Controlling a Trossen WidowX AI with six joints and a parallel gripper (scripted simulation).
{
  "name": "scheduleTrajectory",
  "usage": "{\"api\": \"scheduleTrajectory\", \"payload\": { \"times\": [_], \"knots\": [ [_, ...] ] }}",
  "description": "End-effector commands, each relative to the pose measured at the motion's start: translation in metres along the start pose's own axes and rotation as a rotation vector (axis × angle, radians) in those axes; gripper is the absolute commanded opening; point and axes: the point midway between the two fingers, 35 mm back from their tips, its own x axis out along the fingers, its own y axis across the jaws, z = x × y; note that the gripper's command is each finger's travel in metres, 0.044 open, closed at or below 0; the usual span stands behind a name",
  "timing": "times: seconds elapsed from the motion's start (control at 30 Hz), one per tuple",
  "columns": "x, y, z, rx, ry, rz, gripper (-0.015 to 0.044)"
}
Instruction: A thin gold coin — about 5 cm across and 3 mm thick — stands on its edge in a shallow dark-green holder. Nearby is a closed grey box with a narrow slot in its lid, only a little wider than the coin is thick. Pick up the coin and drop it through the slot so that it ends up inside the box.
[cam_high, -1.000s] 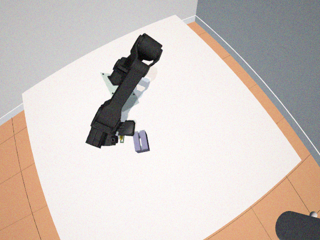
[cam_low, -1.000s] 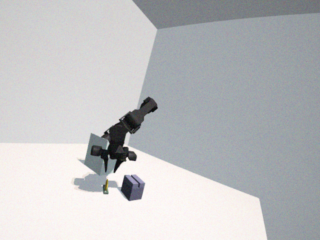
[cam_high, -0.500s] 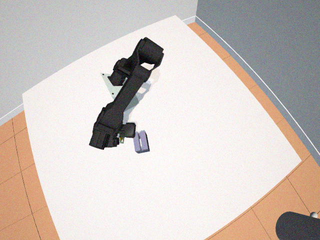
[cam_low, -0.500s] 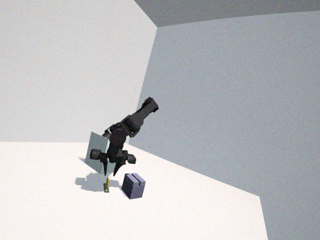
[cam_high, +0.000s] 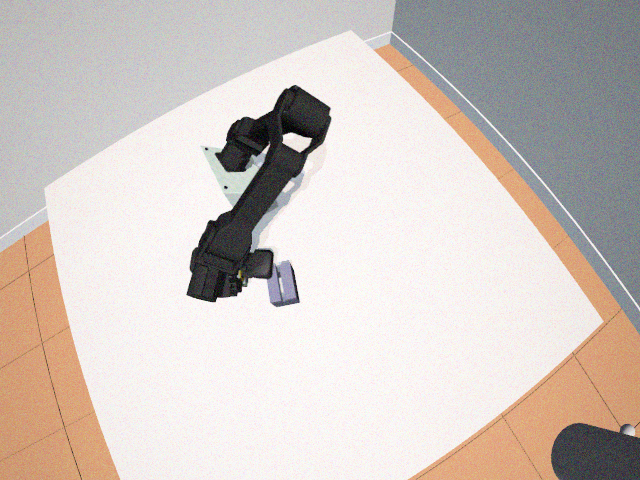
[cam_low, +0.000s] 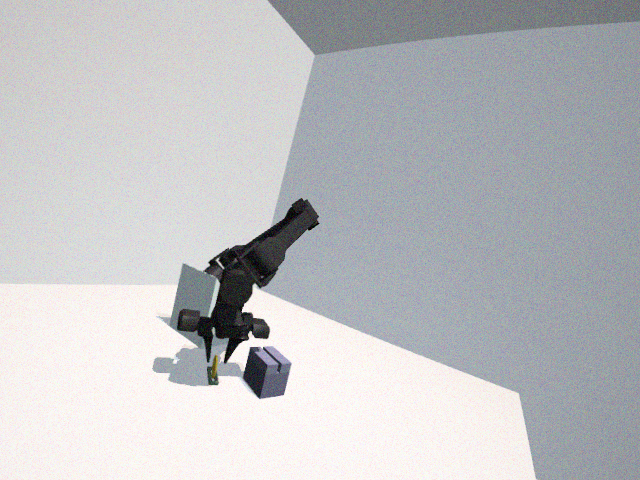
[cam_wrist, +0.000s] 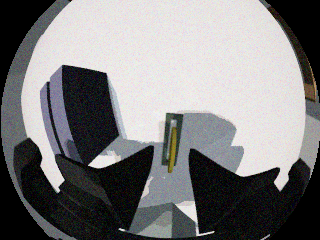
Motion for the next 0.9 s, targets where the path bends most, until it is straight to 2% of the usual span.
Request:
{"api": "scheduleTrajectory", "payload": {
  "times": [0.0,0.43,0.63,0.87],
  "knots": [
    [0.010,-0.001,-0.004,0.010,0.013,0.004,0.0161],
    [0.028,-0.001,-0.006,0.009,0.015,0.006,0.0161],
    [0.028,-0.001,-0.006,0.009,0.015,0.006,0.0003],
    [0.028,-0.001,-0.006,0.009,0.015,0.006,0.0000]
  ]
}}
